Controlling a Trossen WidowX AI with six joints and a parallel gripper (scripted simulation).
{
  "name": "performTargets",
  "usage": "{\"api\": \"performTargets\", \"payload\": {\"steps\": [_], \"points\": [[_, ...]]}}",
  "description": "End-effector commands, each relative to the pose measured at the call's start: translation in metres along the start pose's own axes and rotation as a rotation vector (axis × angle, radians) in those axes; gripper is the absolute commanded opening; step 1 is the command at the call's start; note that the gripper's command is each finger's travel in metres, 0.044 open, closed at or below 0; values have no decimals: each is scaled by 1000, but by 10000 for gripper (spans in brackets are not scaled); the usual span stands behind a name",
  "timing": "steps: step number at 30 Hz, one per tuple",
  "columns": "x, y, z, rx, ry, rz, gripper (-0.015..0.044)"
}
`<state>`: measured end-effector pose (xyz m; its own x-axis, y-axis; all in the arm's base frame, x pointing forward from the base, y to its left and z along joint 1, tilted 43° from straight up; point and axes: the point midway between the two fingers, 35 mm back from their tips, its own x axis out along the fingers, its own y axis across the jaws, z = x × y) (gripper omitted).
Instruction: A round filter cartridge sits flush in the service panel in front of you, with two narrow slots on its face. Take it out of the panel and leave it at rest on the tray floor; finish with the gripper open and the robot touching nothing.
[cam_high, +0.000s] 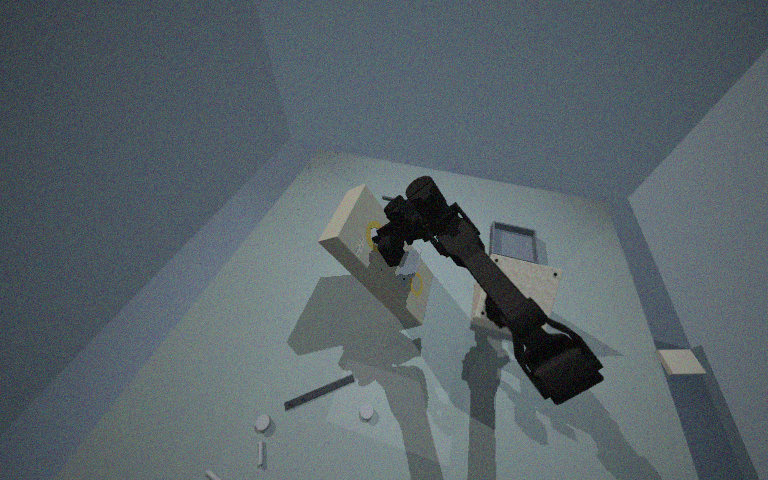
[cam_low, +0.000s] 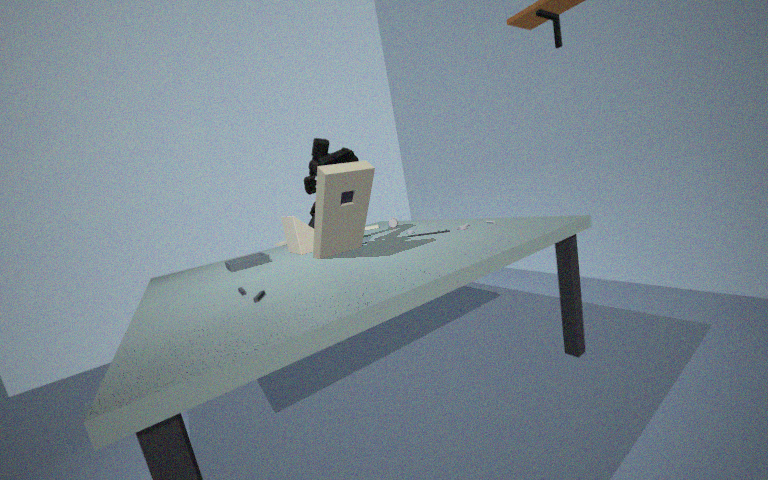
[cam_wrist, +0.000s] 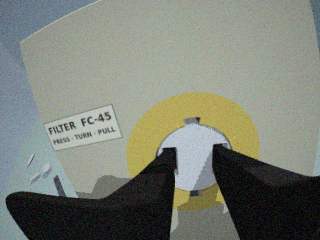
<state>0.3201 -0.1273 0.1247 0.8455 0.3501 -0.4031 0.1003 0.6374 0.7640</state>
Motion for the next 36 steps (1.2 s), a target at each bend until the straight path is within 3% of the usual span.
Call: {"api": "performTargets", "payload": {"steps": [1,11,20,22,24,36], "points": [[4,-1,-2,5,4,-8,114],[6,-1,-2,5,4,-8,114],[2,0,0,4,-2,1,54],[2,0,0,4,-2,1,2],[2,0,0,8,-2,1,0],[7,-1,-2,374,2,-8,0]]}}
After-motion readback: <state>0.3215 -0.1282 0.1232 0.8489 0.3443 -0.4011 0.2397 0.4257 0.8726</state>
